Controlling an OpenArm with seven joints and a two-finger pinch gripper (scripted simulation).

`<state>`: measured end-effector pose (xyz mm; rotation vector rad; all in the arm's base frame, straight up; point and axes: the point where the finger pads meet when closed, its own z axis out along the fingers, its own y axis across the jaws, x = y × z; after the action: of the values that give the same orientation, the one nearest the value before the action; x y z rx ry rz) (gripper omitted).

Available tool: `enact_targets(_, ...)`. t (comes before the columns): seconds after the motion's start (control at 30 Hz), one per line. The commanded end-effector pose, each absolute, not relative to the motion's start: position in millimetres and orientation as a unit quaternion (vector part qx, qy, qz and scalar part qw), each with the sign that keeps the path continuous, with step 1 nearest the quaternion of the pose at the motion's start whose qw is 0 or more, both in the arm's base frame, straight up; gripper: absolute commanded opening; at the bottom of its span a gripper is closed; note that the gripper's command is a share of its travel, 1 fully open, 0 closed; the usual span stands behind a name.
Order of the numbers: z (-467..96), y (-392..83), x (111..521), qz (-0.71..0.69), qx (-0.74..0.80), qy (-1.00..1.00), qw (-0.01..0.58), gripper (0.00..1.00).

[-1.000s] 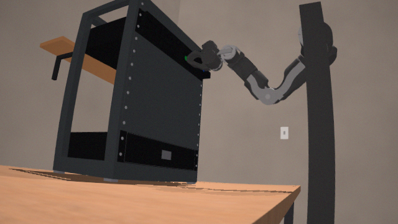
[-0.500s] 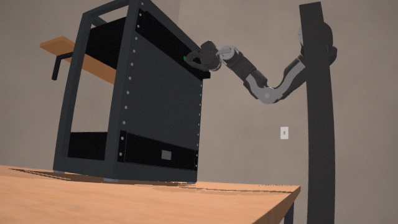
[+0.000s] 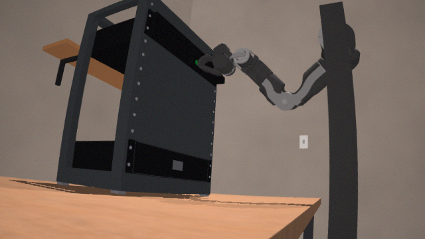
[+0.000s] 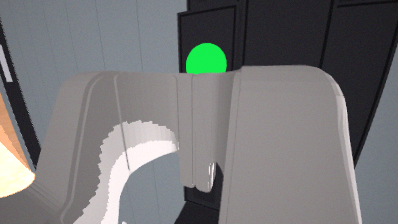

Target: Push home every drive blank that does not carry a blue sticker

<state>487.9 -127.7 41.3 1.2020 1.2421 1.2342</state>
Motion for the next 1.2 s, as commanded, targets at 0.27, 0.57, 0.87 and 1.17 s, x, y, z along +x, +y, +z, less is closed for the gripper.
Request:
enact_targets(0.27, 47.4, -124.3, 491.5, 0.514, 0.486, 0.507, 0.492, 0.0)
enact_targets(0.57, 47.6, -124.2, 492.1, 0.514, 0.486, 0.507, 0.492, 0.0)
enact_targets(0.87, 48.3, -123.7, 494.5, 0.514, 0.486, 0.507, 0.492, 0.0)
enact_targets(1.17, 48.5, -123.6, 495.1, 0.514, 0.486, 0.507, 0.492, 0.0)
